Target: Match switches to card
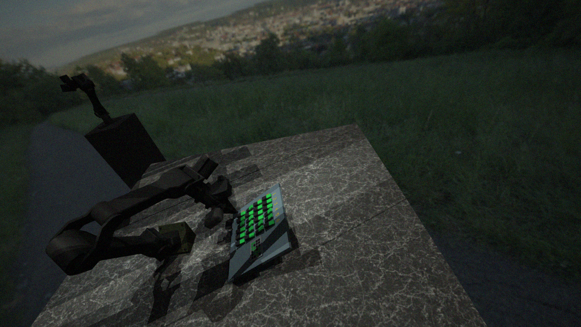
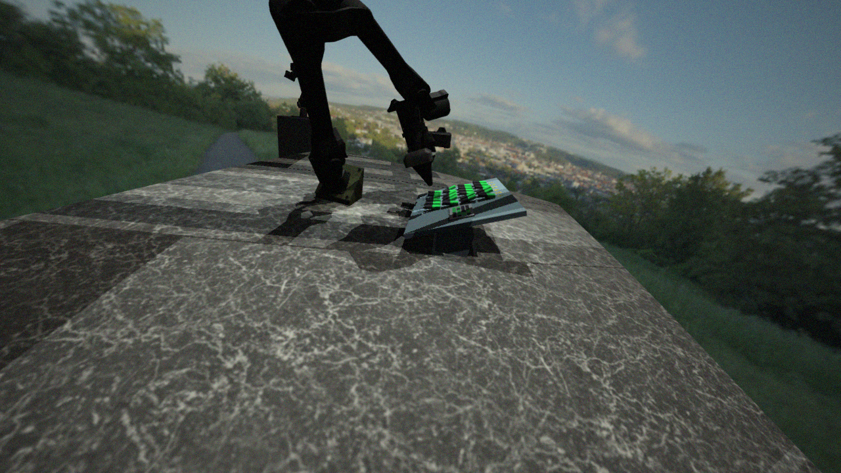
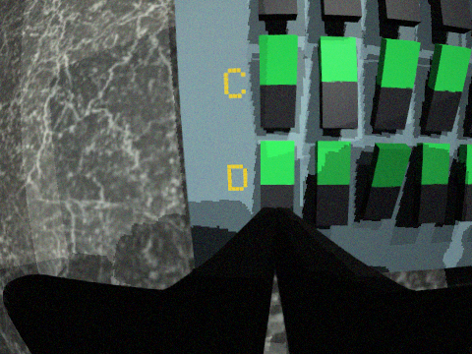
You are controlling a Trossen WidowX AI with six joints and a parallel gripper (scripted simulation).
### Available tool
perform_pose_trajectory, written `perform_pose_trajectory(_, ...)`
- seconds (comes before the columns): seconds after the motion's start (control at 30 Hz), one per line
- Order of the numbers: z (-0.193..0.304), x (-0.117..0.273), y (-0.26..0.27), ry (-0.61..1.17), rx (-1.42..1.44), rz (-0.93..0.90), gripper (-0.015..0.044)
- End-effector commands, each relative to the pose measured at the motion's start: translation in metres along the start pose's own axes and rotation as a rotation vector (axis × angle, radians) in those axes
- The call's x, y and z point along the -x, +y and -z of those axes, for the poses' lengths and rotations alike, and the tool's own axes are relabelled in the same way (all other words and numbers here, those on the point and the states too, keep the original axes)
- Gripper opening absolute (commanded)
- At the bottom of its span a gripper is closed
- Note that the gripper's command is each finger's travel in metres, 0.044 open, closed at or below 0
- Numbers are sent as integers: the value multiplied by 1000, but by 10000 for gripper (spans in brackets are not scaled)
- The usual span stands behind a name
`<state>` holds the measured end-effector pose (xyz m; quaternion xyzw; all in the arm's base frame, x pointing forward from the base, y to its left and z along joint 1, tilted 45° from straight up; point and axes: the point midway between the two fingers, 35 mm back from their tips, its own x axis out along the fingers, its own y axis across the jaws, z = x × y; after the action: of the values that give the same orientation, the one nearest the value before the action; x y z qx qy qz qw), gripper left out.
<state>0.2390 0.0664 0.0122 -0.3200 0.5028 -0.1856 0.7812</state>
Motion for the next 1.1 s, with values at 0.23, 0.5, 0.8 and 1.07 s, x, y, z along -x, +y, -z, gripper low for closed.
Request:
perform_pose_trajectory(0.23, 3, -13, -2, 5, 9, 9, 0)
perform_pose_trajectory(0.5, 3, -13, -2, 5, 9, 9, 0)
perform_pose_trajectory(0.8, 3, -13, -2, 5, 9, 9, 0)
perform_pose_trajectory(1.07, 3, -13, -2, 5, 9, 9, 0)
